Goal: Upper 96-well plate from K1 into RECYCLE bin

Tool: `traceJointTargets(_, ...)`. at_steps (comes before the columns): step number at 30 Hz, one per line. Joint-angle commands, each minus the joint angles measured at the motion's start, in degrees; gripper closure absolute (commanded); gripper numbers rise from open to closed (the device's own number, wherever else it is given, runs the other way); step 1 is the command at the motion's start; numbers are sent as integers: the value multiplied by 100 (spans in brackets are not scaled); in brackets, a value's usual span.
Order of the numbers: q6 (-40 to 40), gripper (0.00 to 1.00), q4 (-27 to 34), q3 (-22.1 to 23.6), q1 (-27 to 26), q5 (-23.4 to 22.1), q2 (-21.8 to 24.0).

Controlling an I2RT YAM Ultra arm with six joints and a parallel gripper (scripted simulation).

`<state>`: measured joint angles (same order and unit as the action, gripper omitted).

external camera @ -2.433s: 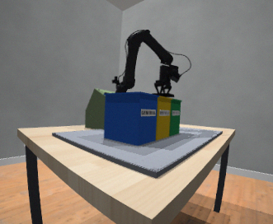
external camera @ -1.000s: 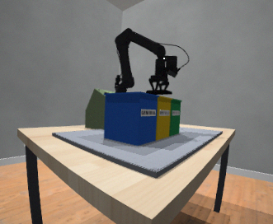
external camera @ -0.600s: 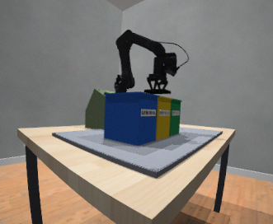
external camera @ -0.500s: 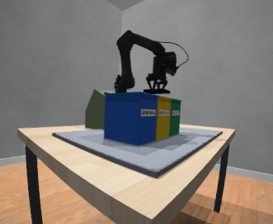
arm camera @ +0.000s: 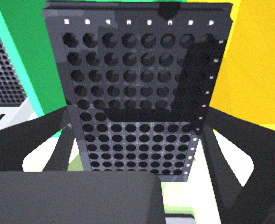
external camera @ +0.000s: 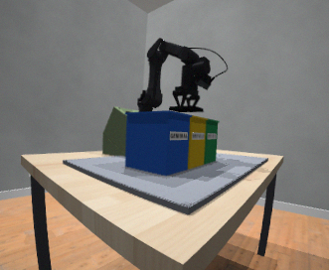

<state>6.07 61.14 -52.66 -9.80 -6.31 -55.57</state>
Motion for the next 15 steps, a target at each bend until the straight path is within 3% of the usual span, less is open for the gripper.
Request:
traceJointTargets(1,519,100,-35,-257,-394,-287,-119)
traceJointTargets(11,1454,100,-24,-533,-1415,-741,-579)
traceJointTargets(15,1634,100,-9,-606,-1602,-833,-696)
